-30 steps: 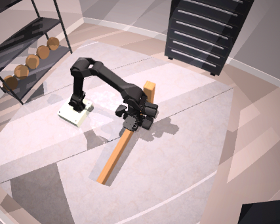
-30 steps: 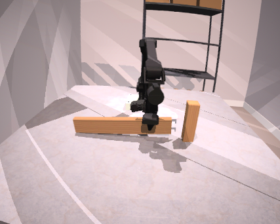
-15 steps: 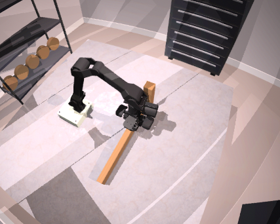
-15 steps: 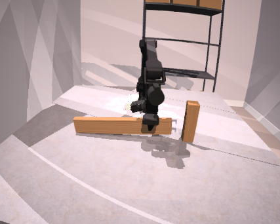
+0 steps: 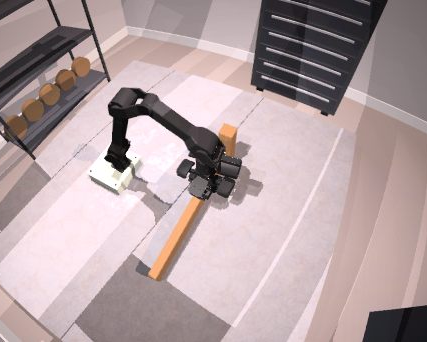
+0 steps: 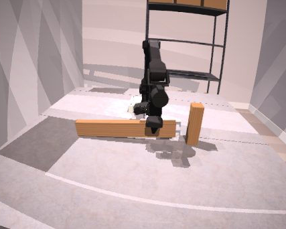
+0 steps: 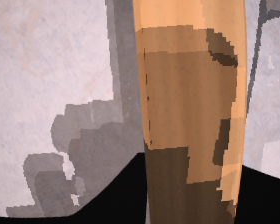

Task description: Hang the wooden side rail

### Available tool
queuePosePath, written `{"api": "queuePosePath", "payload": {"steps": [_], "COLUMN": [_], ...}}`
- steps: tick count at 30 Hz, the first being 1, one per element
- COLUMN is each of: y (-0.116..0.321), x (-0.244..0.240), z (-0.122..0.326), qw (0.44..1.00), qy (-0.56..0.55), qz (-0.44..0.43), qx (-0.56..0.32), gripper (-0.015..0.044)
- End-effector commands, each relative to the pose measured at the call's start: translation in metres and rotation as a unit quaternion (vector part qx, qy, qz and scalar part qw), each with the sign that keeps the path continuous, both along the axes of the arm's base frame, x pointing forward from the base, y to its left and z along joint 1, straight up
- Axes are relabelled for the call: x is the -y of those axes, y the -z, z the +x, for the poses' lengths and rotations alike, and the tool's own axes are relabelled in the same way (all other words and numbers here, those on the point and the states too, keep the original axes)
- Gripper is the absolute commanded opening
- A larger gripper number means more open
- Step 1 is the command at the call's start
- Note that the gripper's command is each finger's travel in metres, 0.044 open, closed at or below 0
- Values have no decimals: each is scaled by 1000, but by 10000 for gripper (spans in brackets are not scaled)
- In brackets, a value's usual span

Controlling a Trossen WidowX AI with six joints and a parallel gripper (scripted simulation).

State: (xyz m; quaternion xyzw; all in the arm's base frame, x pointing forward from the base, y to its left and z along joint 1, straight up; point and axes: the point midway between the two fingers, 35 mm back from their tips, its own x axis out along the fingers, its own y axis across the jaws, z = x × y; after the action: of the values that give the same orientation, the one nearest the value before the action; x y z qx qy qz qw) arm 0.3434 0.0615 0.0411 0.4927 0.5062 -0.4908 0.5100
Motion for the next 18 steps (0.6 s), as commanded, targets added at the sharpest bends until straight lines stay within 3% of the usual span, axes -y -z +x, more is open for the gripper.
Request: {"api": "queuePosePath", "payload": {"steps": [1, 18], "y": [-4, -2], "x": [-2, -4], "z": [4, 2], "qw": [1000, 1000], "qy": [2, 2], "qz": [2, 2], "qx": [8, 8], "gripper": [0, 0]}}
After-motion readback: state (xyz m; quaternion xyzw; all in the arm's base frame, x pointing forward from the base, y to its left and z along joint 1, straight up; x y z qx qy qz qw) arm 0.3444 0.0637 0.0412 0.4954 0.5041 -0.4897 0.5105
